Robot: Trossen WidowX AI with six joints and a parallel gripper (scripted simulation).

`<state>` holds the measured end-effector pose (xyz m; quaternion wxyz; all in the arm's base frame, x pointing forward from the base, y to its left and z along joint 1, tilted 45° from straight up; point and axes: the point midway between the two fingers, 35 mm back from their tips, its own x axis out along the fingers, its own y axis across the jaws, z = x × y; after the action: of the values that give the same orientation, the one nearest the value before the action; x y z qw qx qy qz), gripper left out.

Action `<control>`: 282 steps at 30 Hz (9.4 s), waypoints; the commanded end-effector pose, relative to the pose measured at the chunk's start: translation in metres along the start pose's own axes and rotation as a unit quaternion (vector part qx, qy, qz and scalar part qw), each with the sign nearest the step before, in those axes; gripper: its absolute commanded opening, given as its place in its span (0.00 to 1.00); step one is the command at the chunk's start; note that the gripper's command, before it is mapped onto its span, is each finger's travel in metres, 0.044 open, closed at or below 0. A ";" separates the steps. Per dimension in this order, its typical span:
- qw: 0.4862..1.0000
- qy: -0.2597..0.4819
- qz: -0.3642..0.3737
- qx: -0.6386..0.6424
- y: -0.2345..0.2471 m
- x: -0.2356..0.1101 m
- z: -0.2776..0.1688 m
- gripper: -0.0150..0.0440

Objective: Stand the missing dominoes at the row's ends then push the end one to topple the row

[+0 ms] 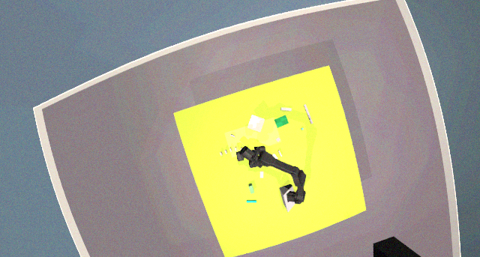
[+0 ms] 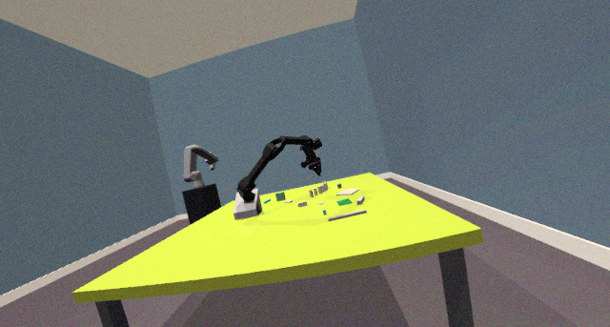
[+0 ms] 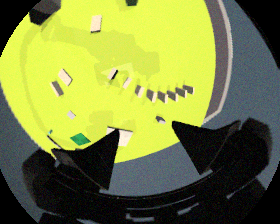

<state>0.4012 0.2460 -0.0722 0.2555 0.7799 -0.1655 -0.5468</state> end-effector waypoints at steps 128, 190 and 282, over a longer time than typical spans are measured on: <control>-0.504 0.130 0.061 0.852 0.198 -0.010 0.154 0.25; -0.509 0.129 0.059 0.849 0.176 0.005 0.104 0.25; 0.248 0.050 0.133 0.958 0.180 0.091 0.091 0.44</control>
<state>0.3507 0.0306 -0.0620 -0.6039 0.4409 -0.6569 0.0966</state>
